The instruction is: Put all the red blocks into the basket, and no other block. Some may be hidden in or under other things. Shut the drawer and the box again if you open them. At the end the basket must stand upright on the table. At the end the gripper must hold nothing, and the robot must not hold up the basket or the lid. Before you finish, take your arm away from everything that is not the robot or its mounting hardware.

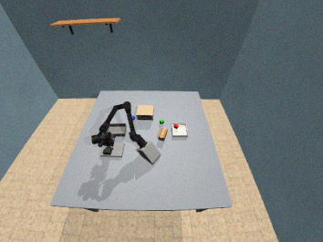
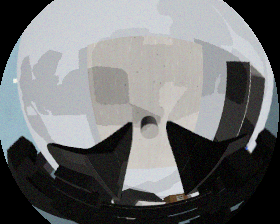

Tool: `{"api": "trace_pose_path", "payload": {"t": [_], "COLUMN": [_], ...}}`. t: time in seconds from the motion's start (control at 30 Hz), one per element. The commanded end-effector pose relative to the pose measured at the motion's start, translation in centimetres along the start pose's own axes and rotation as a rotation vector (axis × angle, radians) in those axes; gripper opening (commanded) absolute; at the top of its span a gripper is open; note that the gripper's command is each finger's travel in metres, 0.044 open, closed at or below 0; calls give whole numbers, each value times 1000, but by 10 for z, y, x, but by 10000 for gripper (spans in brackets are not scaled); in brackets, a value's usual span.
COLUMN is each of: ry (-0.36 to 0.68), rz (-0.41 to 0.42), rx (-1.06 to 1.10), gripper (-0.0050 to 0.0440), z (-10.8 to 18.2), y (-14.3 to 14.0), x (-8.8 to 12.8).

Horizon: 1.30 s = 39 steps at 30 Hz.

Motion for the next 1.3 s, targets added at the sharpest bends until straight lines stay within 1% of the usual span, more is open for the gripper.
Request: {"api": "trace_pose_path", "payload": {"t": [0.0, 0.17, 0.4, 0.63, 0.67, 0.73, 1.13, 1.17, 1.27], "ry": [1, 1, 1, 1, 1, 1, 1, 1, 1], "rz": [-3, -3, -3, -3, -3, -3, -3, -3, -3], "rx": [4, 4, 4, 4, 4, 4, 4, 4, 4], "gripper": [0, 0, 0, 0, 0, 0, 0, 0, 0], "z": [0, 0, 0, 0, 0, 0, 0, 0, 0], "y": [0, 0, 0, 0, 0, 0, 0, 0, 0], "x": [0, 0, 18, 20, 26, 26, 106, 111, 111]}}
Point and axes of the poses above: the point midway between the two fingers, 35 mm back from their tips, its own x axis back along the fingers, its own y axis across the jaws, z = x × y, the point moved 8 cm from there along x, back along the fingers, and after that the axes turned 7 degrees about -x, right-handed, at the moved point
